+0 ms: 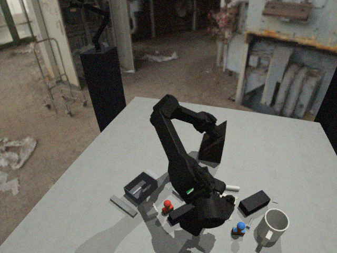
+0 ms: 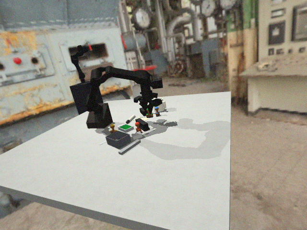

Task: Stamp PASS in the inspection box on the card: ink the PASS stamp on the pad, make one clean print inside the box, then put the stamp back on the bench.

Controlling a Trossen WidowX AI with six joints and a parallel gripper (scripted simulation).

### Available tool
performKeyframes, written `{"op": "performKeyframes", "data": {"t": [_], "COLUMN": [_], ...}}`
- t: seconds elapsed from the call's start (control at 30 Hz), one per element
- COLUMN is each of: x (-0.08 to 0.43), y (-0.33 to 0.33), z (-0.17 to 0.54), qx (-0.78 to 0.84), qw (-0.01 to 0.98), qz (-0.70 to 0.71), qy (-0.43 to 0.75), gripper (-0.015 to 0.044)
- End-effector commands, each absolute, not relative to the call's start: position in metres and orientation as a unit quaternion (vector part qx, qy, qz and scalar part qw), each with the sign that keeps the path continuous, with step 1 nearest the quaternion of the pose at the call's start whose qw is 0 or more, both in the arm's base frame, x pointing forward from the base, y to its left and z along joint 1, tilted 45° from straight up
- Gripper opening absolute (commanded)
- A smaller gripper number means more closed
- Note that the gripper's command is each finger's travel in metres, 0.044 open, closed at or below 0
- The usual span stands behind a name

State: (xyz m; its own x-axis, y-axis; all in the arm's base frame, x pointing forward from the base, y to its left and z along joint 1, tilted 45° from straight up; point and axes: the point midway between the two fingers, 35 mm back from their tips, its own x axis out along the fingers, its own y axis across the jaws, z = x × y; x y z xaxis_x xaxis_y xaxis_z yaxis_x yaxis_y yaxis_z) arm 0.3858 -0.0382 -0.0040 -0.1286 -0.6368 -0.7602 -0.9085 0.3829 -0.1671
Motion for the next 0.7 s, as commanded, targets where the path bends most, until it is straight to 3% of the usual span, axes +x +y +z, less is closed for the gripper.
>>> {"op": "performKeyframes", "data": {"t": [0.0,0.67], "x": [0.385,0.382], "y": [-0.045,-0.065], "z": [-0.009,-0.029], "qx": [-0.528,-0.528], "qw": [0.393,0.392], "qz": [0.171,0.170], "qy": [0.733,0.734], "gripper": [0.0000,0.0000]}}
